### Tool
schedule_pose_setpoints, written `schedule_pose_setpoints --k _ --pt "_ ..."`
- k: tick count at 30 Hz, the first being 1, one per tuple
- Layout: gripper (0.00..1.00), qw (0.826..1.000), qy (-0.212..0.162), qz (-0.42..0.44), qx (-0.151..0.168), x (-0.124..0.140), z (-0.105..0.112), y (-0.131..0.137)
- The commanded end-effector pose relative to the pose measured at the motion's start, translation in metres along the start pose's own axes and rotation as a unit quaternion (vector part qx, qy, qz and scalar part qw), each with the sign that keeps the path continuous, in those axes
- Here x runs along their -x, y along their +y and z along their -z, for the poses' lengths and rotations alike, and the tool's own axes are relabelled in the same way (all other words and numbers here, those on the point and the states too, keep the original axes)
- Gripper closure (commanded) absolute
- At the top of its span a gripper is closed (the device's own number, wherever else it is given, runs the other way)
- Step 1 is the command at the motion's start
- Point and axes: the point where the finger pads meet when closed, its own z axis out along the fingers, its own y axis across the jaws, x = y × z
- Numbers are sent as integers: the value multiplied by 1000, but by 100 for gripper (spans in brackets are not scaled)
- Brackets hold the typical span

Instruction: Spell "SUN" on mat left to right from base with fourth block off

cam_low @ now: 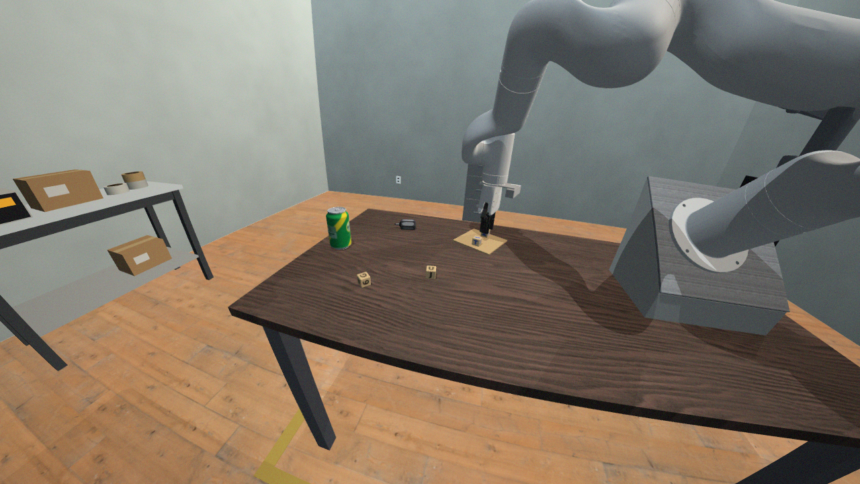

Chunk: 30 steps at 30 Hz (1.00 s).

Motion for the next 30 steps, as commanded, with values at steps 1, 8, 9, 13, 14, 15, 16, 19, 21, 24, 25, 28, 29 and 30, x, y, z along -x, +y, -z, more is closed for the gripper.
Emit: schedule_pose_setpoints --k 1,8,9,13,14,15,16,19,21,24,25,28,29,30 --pt "57 1000 -1 0 0 1 21 0" --pt "57 1000 -1 0 0 1 53 0" --pt "57 1000 -1 0 0 1 57 0" --pt "57 1000 -1 0 0 1 68 0" --pt "57 1000 -1 0 0 1 70 0" --pt "57 1000 -1 0 0 1 71 0" --pt "57 1000 -1 0 0 1 71 0" --pt "57 1000 -1 0 0 1 71 0" --pt "0 1000 -1 0 0 1 71 0" --pt "0 1000 -1 0 0 1 71 0" --pt "0 1000 -1 0 0 1 71 0" --pt "0 1000 -1 0 0 1 71 0" --pt "0 1000 -1 0 0 1 71 0" --pt "0 1000 -1 0 0 1 71 0"
